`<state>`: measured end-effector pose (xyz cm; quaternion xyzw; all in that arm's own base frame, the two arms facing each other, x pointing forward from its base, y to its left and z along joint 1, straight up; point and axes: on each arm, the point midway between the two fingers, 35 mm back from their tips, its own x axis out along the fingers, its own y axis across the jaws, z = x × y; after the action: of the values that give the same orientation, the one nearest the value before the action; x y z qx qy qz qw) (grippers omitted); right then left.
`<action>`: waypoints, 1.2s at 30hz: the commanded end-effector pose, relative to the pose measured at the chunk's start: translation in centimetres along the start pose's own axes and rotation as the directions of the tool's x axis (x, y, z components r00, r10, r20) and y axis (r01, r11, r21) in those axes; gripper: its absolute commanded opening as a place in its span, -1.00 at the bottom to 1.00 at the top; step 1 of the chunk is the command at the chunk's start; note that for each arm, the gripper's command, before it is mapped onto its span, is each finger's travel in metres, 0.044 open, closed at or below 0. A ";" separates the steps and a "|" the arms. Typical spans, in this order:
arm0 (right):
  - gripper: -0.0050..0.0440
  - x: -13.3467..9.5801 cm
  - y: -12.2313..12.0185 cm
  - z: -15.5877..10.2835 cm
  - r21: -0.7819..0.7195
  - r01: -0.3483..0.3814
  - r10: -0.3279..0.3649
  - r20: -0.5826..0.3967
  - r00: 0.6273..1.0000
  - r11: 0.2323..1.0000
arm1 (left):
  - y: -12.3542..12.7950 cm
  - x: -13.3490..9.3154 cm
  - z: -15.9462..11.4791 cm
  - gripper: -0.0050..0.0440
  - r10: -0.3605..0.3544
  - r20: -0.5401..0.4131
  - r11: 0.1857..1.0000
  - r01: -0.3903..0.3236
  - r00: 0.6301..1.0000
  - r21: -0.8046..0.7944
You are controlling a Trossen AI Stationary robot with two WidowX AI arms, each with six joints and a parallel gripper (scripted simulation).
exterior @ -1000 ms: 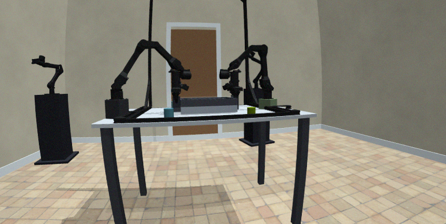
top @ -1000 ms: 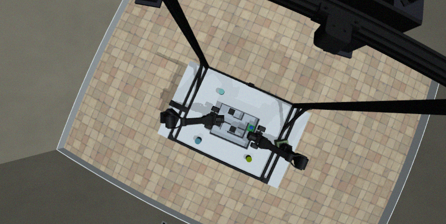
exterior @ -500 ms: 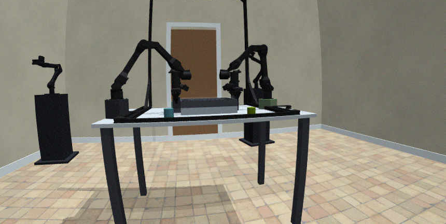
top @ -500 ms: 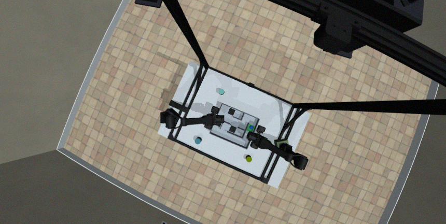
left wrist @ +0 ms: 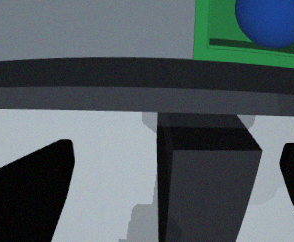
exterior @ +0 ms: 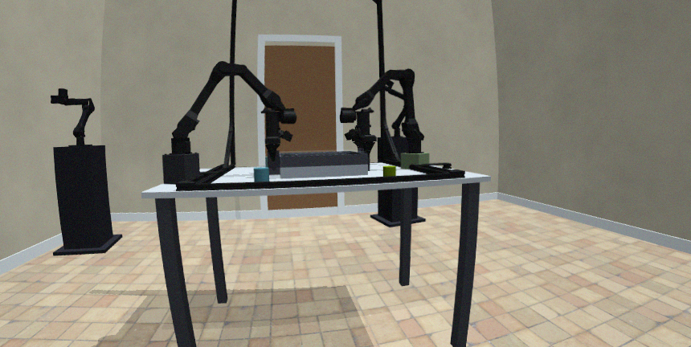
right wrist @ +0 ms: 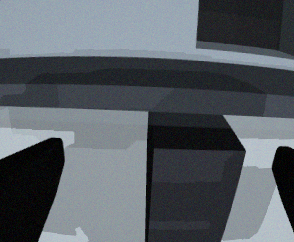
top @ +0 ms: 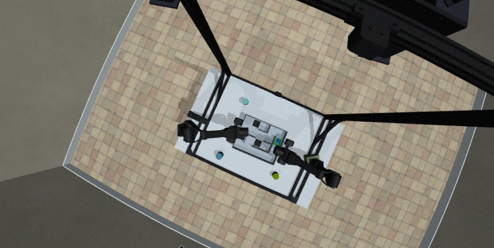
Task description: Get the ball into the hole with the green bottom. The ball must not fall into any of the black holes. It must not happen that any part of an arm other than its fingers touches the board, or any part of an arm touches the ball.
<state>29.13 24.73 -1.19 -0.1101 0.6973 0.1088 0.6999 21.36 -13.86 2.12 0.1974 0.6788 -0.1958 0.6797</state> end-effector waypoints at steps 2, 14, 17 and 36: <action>0.84 -2.7 0.2 -1.5 -0.001 -0.002 0.002 -0.003 1.000 1.000 | 0.0 -2.8 -1.4 0.84 -0.003 0.000 1.000 0.003 1.000 0.003; 0.84 -6.6 0.1 -4.0 -0.001 -0.002 0.002 -0.003 1.000 1.000 | 0.1 -6.6 -4.0 0.84 -0.003 -0.001 1.000 0.003 1.000 0.003; 0.84 -6.6 0.1 -4.0 -0.001 -0.002 0.002 -0.003 1.000 1.000 | 0.1 -6.6 -4.0 0.84 -0.003 -0.001 1.000 0.003 1.000 0.003; 0.84 -6.6 0.1 -4.0 -0.001 -0.002 0.002 -0.003 1.000 1.000 | 0.1 -6.6 -4.0 0.84 -0.003 -0.001 1.000 0.003 1.000 0.003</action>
<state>25.36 23.62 5.36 -0.1113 0.6972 0.1104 0.6995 18.03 -11.64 8.65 0.1970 0.6796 -0.1951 0.6792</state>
